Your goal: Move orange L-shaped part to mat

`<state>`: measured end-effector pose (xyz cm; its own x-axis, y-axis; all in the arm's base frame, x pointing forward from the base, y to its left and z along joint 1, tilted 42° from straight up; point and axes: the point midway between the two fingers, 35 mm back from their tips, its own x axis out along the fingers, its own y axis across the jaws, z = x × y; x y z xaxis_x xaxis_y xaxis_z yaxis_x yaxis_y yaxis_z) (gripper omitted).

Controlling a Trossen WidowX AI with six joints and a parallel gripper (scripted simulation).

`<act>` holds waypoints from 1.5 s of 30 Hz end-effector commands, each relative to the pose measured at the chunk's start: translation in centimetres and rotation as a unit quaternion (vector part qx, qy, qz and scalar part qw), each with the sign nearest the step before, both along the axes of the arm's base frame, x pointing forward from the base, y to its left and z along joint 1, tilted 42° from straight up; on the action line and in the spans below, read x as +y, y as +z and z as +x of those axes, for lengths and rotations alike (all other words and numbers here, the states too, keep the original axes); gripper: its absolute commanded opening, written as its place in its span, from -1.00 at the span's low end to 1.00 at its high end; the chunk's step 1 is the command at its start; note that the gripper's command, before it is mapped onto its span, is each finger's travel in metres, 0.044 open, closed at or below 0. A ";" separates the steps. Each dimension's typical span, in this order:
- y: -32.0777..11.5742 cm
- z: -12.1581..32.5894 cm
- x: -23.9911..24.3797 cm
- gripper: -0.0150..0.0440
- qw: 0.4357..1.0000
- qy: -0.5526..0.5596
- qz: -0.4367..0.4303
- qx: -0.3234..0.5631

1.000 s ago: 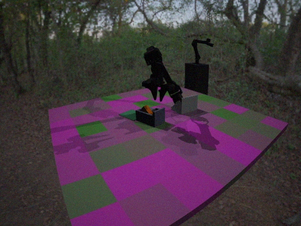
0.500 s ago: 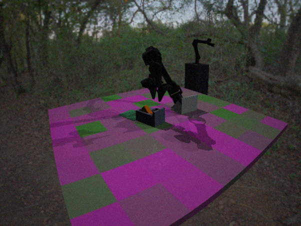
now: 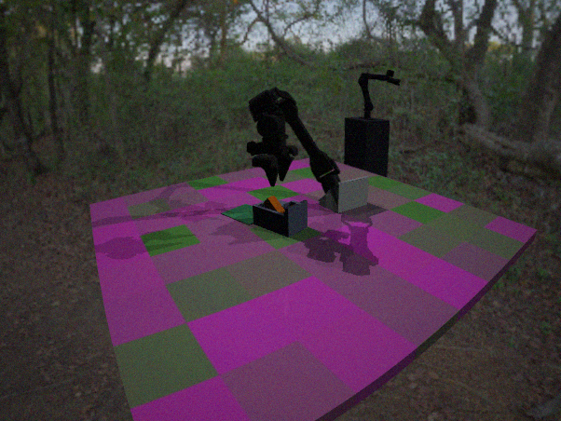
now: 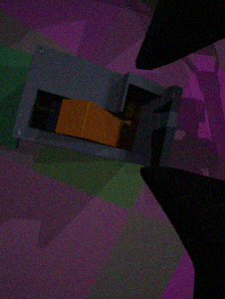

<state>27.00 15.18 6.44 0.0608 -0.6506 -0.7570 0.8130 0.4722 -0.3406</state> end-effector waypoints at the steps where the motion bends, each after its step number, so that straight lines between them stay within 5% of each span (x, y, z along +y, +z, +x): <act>1: 1.1 0.6 -1.1 0.46 0.990 -0.109 0.005 -0.094; 45: -4.5 1.1 -6.1 0.46 0.989 -0.109 0.005 -0.095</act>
